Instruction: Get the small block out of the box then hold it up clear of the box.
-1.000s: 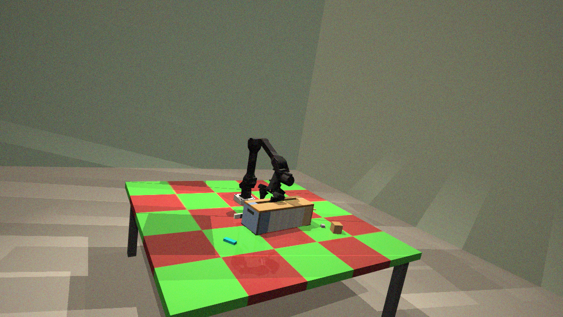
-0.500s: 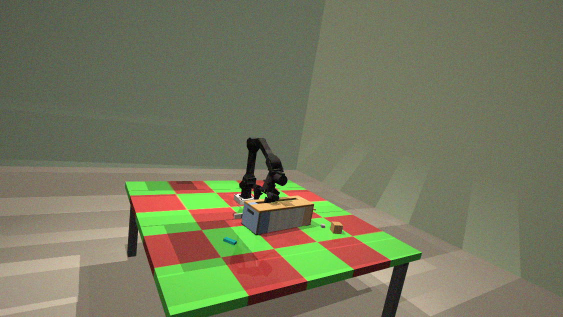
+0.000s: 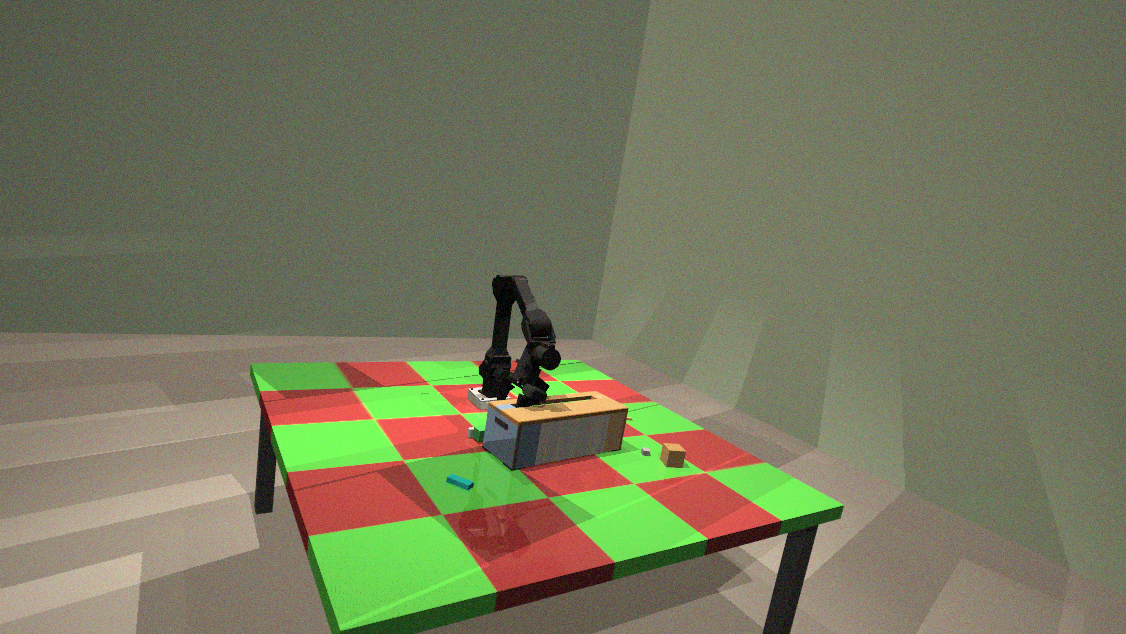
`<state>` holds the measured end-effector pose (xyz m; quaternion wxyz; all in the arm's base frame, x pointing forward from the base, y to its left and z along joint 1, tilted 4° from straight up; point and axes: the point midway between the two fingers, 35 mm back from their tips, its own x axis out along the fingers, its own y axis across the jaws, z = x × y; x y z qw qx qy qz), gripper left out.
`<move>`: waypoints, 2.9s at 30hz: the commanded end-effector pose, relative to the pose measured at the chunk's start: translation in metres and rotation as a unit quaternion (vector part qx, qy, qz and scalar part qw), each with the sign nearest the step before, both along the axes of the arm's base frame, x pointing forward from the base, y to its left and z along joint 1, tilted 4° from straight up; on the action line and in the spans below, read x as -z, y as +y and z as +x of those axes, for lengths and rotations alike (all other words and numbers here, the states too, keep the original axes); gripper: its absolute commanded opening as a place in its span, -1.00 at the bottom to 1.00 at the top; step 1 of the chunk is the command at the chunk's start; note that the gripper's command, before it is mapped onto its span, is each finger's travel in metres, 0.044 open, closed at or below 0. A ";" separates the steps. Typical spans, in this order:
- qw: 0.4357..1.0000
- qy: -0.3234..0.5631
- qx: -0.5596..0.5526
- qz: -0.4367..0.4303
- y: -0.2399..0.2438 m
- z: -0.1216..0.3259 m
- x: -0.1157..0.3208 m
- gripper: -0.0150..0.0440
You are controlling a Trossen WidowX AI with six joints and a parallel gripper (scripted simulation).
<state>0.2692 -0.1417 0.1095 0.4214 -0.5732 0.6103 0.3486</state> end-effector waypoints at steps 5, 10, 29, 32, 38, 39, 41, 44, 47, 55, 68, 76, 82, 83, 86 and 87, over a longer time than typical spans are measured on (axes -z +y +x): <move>1.000 -0.002 -0.001 0.000 0.006 -0.001 -0.053 0.86; 1.000 -0.002 -0.001 0.000 0.007 -0.002 -0.061 0.86; 0.593 -0.311 0.733 0.120 -0.022 -0.024 -0.064 0.47; 0.451 -0.324 0.820 0.134 -0.025 -0.027 -0.064 0.47; 0.193 -0.318 0.916 0.150 -0.030 -0.033 -0.065 0.47; 0.157 -0.314 0.924 0.150 -0.031 -0.034 -0.065 0.47; 0.085 -0.305 0.936 0.151 -0.032 -0.035 -0.065 0.47; -0.026 -0.286 0.946 0.151 -0.034 -0.038 -0.066 0.47; -0.133 -0.263 0.944 0.147 -0.036 -0.040 -0.067 0.47; -0.405 -0.179 0.888 0.123 -0.041 -0.045 -0.070 0.47; -0.702 -0.034 0.708 0.062 -0.046 -0.052 -0.074 0.47; -0.702 -0.034 0.708 0.062 -0.046 -0.052 -0.074 0.47; -0.702 -0.034 0.708 0.062 -0.047 -0.052 -0.072 0.47; -0.702 -0.034 0.708 0.062 -0.048 -0.051 -0.066 0.47; -0.702 -0.034 0.708 0.062 -0.054 -0.045 -0.027 0.47; -0.702 -0.034 0.708 0.062 -0.056 -0.044 -0.013 0.47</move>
